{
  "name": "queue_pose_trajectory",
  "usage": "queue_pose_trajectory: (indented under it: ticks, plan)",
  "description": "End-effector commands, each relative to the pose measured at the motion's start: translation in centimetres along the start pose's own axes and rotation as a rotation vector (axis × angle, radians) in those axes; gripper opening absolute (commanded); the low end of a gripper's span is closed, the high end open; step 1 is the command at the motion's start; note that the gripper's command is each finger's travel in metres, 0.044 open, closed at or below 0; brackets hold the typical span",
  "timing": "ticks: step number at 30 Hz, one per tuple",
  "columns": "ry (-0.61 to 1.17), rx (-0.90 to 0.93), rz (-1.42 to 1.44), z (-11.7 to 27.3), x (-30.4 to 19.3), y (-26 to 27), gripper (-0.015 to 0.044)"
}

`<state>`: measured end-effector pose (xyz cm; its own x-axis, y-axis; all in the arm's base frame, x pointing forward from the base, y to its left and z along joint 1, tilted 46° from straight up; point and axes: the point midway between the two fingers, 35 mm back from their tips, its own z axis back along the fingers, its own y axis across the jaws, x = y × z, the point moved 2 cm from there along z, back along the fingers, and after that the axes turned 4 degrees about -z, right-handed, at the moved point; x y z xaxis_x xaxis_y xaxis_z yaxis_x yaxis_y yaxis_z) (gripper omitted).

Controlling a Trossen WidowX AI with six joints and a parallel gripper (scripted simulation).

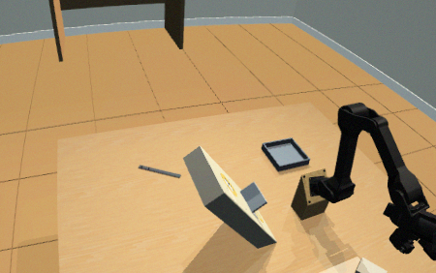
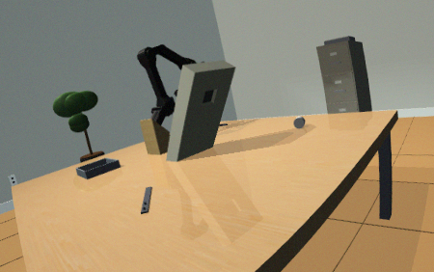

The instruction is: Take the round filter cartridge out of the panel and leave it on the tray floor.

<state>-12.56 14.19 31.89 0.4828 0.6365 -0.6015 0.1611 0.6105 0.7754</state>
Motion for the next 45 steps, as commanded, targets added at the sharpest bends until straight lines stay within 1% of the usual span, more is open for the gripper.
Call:
queue_pose_trajectory:
  ticks: [1, 6, 11, 17, 23, 29, 35, 40, 45]
  plan:
    - [-0.142, 0.068, 0.032, 0.6, 4.0, 1.7, 0.0091]
    - [-0.342, 0.151, 0.067, 2.9, 9.3, 3.6, 0.0091]
    - [-0.544, 0.218, 0.089, 6.9, 14.2, 4.6, 0.0091]
    - [-0.785, 0.280, 0.098, 13.2, 19.0, 4.3, 0.0091]
    - [-1.025, 0.325, 0.092, 20.6, 22.1, 2.3, 0.0091]
    - [-1.262, 0.354, 0.066, 28.2, 23.0, -1.6, 0.0091]
    - [-1.478, 0.350, 0.050, 34.5, 22.0, -6.7, 0.0091]
    - [-1.649, 0.326, 0.035, 38.6, 19.9, -11.7, 0.0091]
    - [-1.776, 0.339, -0.059, 40.5, 17.7, -18.1, 0.0091]
